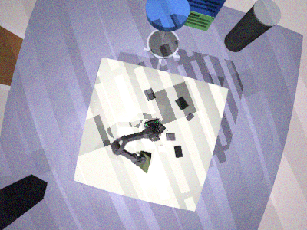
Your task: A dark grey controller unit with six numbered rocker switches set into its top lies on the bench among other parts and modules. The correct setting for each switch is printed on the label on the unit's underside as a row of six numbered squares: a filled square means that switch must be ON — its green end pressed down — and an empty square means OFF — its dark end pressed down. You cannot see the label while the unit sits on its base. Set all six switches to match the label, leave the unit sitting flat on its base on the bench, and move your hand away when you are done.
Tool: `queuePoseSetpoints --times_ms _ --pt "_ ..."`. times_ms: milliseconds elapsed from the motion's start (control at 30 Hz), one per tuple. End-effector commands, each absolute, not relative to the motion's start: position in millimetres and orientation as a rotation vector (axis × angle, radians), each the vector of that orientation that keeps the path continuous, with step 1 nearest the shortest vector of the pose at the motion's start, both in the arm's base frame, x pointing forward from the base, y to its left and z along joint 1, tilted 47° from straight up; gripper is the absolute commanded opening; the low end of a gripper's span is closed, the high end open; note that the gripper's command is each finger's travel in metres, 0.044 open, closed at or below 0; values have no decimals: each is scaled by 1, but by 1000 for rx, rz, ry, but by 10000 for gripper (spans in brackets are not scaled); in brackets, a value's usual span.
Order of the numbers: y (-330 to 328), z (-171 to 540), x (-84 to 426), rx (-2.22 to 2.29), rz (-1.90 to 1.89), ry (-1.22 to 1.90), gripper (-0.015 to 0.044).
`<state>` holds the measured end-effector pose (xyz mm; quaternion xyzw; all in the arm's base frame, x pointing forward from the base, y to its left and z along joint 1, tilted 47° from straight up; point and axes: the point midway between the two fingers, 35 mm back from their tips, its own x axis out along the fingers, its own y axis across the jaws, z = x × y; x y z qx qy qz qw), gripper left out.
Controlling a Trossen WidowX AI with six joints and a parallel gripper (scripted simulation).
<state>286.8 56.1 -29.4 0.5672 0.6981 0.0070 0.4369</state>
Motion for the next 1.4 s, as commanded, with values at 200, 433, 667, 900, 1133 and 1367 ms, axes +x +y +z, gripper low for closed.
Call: queuePoseSetpoints --times_ms 200,433,667,900,1133,1367 --pt "65 -21 302 1409 37 1725 0" --pt "42 -18 291 1408 19 1731 0" --pt "10 -4 276 1409 37 1727 0" --pt "28 9 301 1411 44 1728 0" --pt "27 9 302 1411 44 1728 0" --pt "29 11 308 1234 -94 1866 0"
